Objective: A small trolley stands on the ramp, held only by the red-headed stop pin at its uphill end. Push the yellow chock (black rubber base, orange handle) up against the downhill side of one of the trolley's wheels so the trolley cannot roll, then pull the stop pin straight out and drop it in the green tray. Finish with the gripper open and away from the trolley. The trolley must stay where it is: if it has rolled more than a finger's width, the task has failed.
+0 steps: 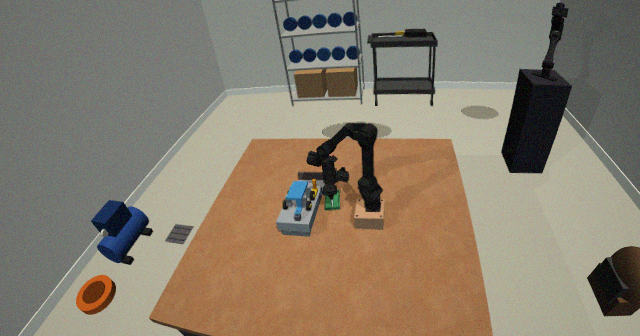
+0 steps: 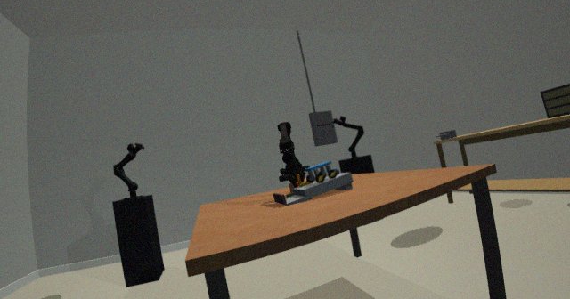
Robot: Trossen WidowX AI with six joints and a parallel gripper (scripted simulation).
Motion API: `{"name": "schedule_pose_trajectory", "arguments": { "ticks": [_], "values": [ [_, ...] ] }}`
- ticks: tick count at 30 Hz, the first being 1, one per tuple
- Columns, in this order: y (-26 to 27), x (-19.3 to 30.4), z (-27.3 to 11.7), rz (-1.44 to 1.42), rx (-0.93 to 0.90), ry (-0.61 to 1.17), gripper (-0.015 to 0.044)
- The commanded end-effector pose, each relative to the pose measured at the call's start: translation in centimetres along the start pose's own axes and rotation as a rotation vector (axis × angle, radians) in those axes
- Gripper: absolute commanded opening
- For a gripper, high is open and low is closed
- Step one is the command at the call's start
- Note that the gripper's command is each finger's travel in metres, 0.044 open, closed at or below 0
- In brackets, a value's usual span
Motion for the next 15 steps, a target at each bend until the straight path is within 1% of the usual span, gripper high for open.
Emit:
{"name": "schedule_pose_trajectory", "arguments": {
  "ticks": [1, 15],
  "values": [
    [0.27, 0.01, 0.09, -0.004, 0.001, 0.001, 0.0190],
    [1.18, -0.11, 0.44, -0.004, 0.000, 0.001, 0.0190]
  ]
}}
Point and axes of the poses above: the point midway between the two fingers, 35 mm back from their tips, its own z axis out along the fingers, its own y axis across the jaws, x = y × z, the point moved 2 cm from there along -z, back along the fingers, and after that the axes turned 8 degrees about -z, right-handed, at the moved point
